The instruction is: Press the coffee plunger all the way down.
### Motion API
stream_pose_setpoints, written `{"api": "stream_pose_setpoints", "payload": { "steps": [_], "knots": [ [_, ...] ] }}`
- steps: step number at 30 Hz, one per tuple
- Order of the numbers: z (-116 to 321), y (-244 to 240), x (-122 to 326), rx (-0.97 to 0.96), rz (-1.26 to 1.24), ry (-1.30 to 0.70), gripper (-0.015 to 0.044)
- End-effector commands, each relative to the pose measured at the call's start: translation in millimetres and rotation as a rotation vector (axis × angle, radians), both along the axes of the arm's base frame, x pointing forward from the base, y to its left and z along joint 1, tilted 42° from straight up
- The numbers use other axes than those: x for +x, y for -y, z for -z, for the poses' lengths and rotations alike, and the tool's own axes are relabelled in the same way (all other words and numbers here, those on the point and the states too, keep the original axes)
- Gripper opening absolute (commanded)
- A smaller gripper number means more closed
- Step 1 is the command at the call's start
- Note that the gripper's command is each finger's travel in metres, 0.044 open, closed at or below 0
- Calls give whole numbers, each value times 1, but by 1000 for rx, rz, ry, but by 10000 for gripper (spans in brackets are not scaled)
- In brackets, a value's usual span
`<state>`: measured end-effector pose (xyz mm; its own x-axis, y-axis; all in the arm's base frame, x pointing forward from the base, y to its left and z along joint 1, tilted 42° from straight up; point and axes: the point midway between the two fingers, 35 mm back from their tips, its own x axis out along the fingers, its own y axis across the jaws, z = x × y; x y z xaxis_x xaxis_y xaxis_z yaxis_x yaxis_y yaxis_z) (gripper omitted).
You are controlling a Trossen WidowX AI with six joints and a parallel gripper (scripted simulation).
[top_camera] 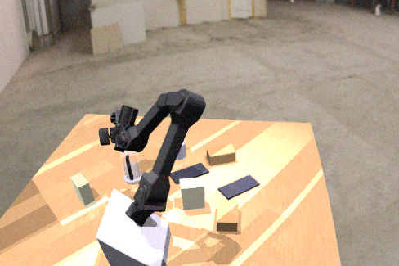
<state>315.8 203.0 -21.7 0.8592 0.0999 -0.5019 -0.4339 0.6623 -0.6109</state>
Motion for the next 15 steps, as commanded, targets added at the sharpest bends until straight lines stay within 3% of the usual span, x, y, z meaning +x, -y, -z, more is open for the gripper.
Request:
{"api": "stream_pose_setpoints", "payload": {
  "steps": [1,15],
  "knots": [
    [15,15,0,-58,27,-37,127],
    [16,12,5,-58,27,-37,127]
  ]
}}
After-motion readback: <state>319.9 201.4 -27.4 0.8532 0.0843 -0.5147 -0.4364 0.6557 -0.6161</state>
